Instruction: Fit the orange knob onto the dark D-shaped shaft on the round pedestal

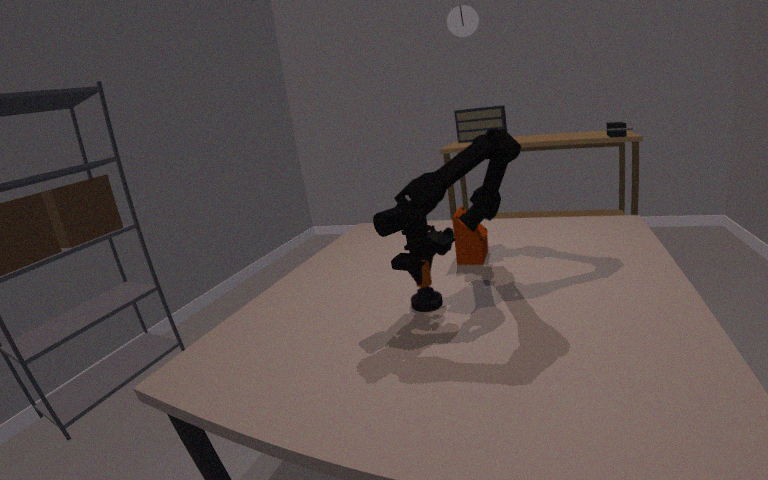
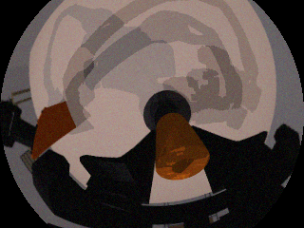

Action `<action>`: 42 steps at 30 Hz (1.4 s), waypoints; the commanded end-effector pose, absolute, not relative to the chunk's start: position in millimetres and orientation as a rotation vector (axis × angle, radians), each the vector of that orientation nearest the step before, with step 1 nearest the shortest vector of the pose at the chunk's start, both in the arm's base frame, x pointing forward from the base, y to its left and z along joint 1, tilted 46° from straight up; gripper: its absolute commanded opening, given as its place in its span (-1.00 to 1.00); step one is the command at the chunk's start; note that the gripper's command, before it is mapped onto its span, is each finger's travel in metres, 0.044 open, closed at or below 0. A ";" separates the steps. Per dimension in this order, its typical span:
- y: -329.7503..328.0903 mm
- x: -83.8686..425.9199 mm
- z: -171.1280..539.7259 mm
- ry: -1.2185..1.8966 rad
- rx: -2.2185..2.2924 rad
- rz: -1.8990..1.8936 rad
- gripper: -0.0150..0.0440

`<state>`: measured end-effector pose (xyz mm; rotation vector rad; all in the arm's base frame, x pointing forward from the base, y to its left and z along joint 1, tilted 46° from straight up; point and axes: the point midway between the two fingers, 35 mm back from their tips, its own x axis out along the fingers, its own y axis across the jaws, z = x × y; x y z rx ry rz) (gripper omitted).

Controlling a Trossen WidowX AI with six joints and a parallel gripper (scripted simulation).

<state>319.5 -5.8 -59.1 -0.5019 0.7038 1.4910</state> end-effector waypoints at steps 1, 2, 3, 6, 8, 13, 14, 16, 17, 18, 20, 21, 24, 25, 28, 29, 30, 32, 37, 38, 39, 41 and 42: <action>-7.1 324.5 -59.0 1.051 -0.102 1.230 -0.49; -7.0 324.6 -58.9 1.093 -0.048 1.192 -0.49; -6.9 324.6 -58.8 1.133 0.005 1.153 -0.49; -6.9 324.7 -58.3 1.249 0.167 1.030 -0.49; -7.0 324.8 -57.9 1.321 0.274 0.943 -0.49; -7.8 324.9 -56.7 1.483 0.541 0.708 -0.49; -8.0 325.0 -56.4 1.512 0.595 0.659 -0.49; -8.3 325.0 -56.0 1.560 0.687 0.569 -0.49; -8.4 325.0 -55.9 1.571 0.709 0.548 -0.49; -8.4 325.0 -55.9 1.577 0.722 0.535 -0.49; -8.4 325.0 -55.8 1.580 0.726 0.530 -0.49; -8.4 325.0 -55.8 1.580 0.726 0.530 -0.49; -8.6 325.2 -56.0 1.580 0.726 0.530 -0.49; -8.7 325.2 -56.1 1.580 0.726 0.530 -0.49; -9.0 325.1 -56.4 1.580 0.726 0.530 -0.49; -9.1 325.0 -56.5 1.580 0.726 0.530 -0.49; -9.2 324.9 -56.7 1.580 0.726 0.530 -0.49; -9.4 324.5 -56.9 1.580 0.726 0.530 -0.49; -8.4 324.1 -58.2 1.580 0.726 0.530 -0.49; -8.1 323.8 -58.5 1.580 0.726 0.530 -0.49; -7.8 323.5 -58.8 1.580 0.726 0.530 -0.49; -7.4 323.4 -59.4 1.580 0.726 0.530 -0.49; -7.2 323.4 -59.7 1.580 0.726 0.530 -0.49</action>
